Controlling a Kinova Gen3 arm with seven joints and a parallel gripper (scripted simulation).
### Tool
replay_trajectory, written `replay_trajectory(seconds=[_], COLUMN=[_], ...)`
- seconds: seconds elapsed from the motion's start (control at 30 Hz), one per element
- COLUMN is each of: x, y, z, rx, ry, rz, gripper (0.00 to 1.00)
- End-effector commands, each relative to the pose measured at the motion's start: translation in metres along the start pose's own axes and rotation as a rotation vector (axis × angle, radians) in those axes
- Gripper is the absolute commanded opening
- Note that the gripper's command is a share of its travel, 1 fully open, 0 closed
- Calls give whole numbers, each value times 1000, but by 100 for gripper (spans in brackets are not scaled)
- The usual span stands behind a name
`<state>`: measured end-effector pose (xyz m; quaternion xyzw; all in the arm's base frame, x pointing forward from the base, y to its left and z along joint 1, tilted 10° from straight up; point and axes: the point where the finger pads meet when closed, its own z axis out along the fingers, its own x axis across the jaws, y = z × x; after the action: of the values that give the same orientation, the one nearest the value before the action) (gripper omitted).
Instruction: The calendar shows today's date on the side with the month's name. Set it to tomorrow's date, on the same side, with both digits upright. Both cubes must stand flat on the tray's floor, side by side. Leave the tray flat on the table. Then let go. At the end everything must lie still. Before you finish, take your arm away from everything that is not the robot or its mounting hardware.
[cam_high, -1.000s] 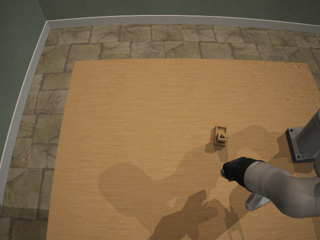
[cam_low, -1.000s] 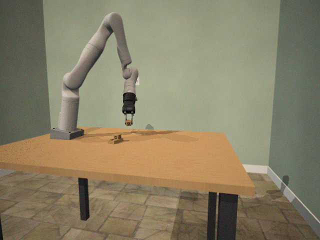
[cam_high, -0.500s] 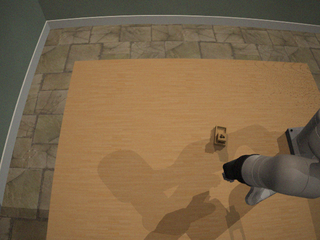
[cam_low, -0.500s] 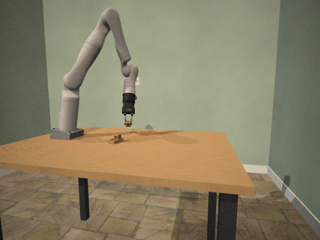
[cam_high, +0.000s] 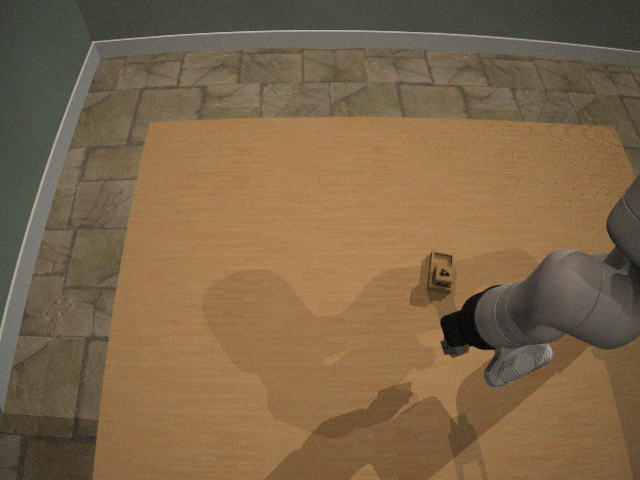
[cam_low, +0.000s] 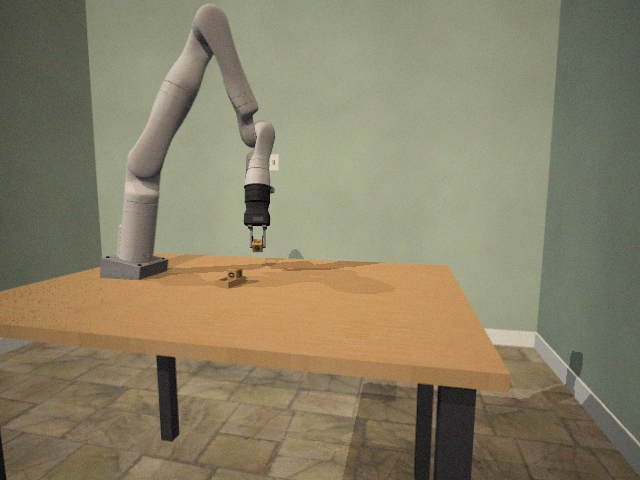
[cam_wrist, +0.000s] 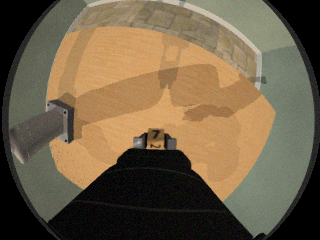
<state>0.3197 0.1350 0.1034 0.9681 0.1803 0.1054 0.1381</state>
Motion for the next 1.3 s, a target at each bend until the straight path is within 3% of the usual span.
replay_trajectory(seconds=[0.0,0.73,1.27], x=[1,-3,-4], y=[2,1,1], z=[-1,2,2], rx=[2,59,183], ry=[4,-16,-22], rz=[8,4,3], gripper=[57,57,57])
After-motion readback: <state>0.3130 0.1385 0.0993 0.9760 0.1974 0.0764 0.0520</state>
